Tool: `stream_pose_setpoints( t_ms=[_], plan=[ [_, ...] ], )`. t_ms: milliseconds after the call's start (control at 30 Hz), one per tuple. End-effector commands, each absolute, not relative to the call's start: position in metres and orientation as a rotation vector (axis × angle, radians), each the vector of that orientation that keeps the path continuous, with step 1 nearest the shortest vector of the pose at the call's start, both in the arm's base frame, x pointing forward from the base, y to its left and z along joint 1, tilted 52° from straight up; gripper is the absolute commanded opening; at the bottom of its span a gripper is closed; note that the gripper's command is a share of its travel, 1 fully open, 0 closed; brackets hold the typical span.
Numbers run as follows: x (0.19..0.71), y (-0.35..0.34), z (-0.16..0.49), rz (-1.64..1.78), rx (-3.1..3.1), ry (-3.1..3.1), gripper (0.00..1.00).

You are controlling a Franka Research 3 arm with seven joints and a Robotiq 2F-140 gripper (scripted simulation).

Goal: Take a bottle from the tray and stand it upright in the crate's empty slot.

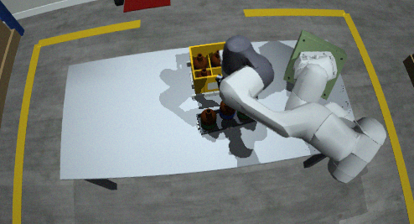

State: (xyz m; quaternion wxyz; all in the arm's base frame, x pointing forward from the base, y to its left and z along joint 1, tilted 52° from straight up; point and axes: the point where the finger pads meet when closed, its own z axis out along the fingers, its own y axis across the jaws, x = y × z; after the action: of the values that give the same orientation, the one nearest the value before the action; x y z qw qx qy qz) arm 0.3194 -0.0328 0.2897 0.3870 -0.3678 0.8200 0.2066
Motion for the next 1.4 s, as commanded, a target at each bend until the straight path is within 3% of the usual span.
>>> stream_pose_setpoints(
  t_ms=[0, 1367],
  plan=[
    [0.316, -0.036, 0.294, 0.533, -0.929, 2.090, 0.00],
    [0.310, -0.046, 0.304, 0.533, -0.929, 2.090, 0.00]
  ],
)
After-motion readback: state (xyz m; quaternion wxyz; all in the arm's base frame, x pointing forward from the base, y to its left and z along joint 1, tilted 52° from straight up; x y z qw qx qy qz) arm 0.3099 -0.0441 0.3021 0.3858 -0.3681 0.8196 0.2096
